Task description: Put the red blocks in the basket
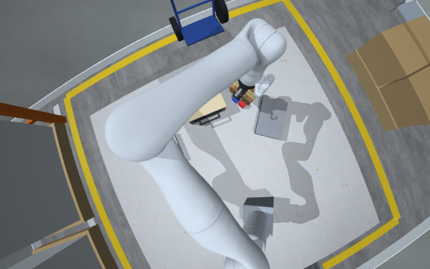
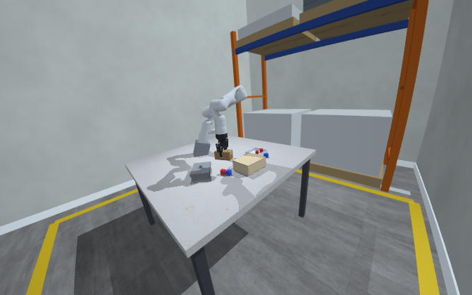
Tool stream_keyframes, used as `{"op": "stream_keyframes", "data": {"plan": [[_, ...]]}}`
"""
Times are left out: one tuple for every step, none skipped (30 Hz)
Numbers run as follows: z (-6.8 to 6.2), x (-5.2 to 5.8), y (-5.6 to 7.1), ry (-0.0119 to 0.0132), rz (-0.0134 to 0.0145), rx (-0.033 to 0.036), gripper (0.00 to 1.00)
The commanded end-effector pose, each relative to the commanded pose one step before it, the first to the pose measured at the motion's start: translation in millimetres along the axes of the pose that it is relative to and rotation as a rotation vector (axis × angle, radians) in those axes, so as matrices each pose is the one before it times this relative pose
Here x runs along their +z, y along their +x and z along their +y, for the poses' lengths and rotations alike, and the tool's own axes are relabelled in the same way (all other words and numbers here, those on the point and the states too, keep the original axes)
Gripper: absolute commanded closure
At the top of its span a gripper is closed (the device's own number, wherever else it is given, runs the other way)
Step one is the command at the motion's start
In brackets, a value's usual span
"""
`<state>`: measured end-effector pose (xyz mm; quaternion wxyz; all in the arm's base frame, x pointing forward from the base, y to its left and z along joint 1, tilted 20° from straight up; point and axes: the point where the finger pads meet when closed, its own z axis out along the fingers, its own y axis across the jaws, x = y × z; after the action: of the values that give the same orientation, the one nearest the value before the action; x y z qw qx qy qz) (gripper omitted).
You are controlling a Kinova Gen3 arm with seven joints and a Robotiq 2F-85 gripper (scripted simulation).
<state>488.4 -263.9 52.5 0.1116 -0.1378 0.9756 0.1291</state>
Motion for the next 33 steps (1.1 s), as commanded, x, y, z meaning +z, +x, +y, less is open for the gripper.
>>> {"op": "stream_keyframes", "data": {"plan": [[-0.13, -4.84, -0.24, 0.00041, -0.00075, -0.00012, 0.33], [0.0, -3.46, 0.0, 0.0, 0.0, -0.00001, 0.33], [0.0, -3.25, 0.0, 0.0, 0.0, 0.0, 0.33], [0.0, -3.04, 0.0, 0.0, 0.0, 0.0, 0.33], [0.0, -2.81, 0.0, 0.0, -0.00001, -0.00001, 0.33], [0.0, -2.59, 0.01, 0.0, 0.00001, 0.00001, 0.33], [0.0, -2.35, -0.01, 0.0, -0.00001, -0.00001, 0.33], [0.0, -2.13, 0.01, 0.0, 0.00001, 0.00001, 0.33], [0.0, -1.89, 0.0, 0.0, -0.00001, -0.00001, 0.33], [0.0, -1.67, 0.0, 0.0, 0.0, 0.0, 0.33], [0.0, -1.45, 0.01, 0.0, 0.00001, 0.00001, 0.33], [0.0, -1.22, 0.0, 0.0, -0.00001, -0.00001, 0.33], [0.0, -1.02, 0.0, 0.0, 0.0, 0.0, 0.33], [0.0, -0.82, 0.0, 0.0, 0.0, 0.0, 0.33], [0.0, -0.64, 0.0, 0.0, 0.0, 0.0, 0.33], [0.0, 0.0, 0.0, 0.0, 0.0, 0.0, 0.33], [0.0, 0.0, 0.0, 0.0, 0.0, 0.0, 0.33], [0.0, -0.48, 0.0, 0.0, 0.0, 0.0, 0.33], [0.0, -0.33, 0.0, 0.0, 0.0, 0.0, 0.33], [0.0, -0.21, 0.0, 0.0, 0.0, 0.0, 0.33], [0.0, -0.11, 0.0, 0.0, 0.0, 0.0, 0.33], [0.0, -0.04, 0.0, 0.0, 0.0, 0.0, 0.33], [0.0, -0.01, 0.0, 0.0, 0.0, 0.0, 0.33], [-0.01, 0.0, 0.0, 0.00001, 0.0, 0.00006, 0.33], [-0.08, -0.01, 0.0, 0.00004, -0.00002, 0.0004, 0.33], [-0.22, -0.03, -0.01, 0.00009, -0.00005, 0.00106, 0.33], [-0.41, -0.05, -0.01, 0.00018, -0.00008, 0.00198, 0.33], [-0.64, -0.07, -0.02, 0.00028, -0.00013, 0.00314, 0.33], [-0.92, -0.11, -0.03, 0.00039, -0.00019, 0.0045, 0.33], [-1.23, -0.14, -0.04, 0.00052, -0.00026, 0.00603, 0.33], [-1.57, -0.18, -0.05, 0.00065, -0.00033, 0.00769, 0.33], [-1.92, -0.21, -0.07, 0.00079, -0.0004, 0.00946, 0.33], [0.0, 0.0, 0.0, 0.0, 0.0, 0.0, 0.33]]}}
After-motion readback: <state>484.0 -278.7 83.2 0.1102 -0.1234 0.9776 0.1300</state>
